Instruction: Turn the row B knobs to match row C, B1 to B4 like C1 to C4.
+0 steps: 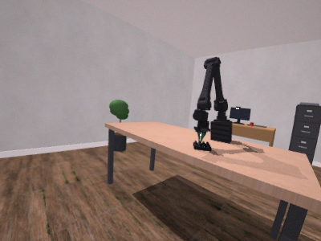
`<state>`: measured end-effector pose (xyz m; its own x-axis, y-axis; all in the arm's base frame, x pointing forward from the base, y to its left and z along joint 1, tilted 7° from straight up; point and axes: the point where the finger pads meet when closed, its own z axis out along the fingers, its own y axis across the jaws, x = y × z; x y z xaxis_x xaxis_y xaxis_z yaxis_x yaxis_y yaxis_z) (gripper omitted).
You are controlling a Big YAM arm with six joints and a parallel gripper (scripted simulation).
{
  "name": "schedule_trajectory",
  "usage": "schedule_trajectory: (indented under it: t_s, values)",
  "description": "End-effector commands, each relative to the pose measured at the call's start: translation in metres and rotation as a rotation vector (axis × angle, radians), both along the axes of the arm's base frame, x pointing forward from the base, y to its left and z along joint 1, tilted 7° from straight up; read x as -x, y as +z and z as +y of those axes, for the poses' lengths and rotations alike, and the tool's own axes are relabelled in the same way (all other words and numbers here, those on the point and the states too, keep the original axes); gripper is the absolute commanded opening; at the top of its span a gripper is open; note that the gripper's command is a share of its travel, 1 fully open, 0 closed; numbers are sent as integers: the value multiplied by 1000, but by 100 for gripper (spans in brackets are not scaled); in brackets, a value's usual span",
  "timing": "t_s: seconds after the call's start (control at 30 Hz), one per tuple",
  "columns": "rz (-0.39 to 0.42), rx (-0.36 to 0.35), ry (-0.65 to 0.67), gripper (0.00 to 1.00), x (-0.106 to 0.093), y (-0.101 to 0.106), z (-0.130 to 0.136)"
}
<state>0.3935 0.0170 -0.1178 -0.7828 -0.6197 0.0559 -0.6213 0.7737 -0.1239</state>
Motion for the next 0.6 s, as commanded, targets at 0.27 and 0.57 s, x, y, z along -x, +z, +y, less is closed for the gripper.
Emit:
schedule_trajectory:
  t_s: [0.27,0.57]
  values:
    - [-23,-12,10,7,-15,-1,2]
    - [-23,-9,9,18,-15,-1,1]
